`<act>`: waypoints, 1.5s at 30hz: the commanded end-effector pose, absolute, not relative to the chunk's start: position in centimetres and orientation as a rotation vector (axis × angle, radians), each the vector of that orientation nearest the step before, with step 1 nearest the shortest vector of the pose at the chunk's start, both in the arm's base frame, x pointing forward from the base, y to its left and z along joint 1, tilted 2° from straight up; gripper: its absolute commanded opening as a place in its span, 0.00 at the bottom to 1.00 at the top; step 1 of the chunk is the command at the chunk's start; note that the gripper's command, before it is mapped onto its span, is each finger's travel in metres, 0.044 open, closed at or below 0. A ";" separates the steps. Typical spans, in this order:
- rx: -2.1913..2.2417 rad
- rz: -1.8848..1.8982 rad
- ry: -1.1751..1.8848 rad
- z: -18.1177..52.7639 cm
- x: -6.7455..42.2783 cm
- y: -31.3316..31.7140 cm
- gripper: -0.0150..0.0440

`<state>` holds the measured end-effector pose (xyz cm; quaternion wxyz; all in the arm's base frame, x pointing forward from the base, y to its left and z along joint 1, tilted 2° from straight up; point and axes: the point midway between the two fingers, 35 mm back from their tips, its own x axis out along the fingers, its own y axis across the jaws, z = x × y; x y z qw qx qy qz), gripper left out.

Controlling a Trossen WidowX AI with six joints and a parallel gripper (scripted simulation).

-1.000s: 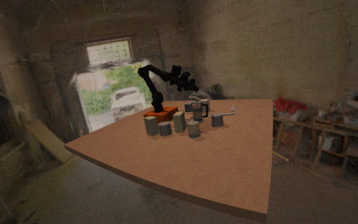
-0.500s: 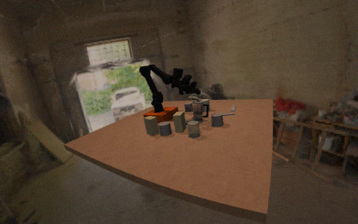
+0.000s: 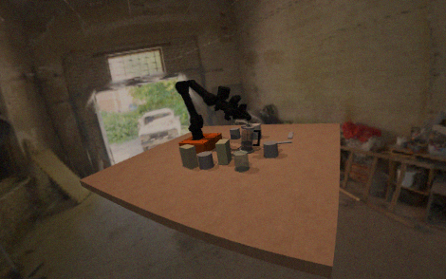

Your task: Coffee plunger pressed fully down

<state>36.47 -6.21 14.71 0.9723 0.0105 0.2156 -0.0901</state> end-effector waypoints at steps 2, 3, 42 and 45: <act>0.017 -0.178 0.500 12.8 36.3 -6.2 0.47; 0.017 -0.178 0.500 12.8 36.3 -6.2 0.47; 0.017 -0.178 0.499 13.0 37.2 -6.4 0.47; 0.017 -0.178 0.499 13.0 37.3 -6.4 0.47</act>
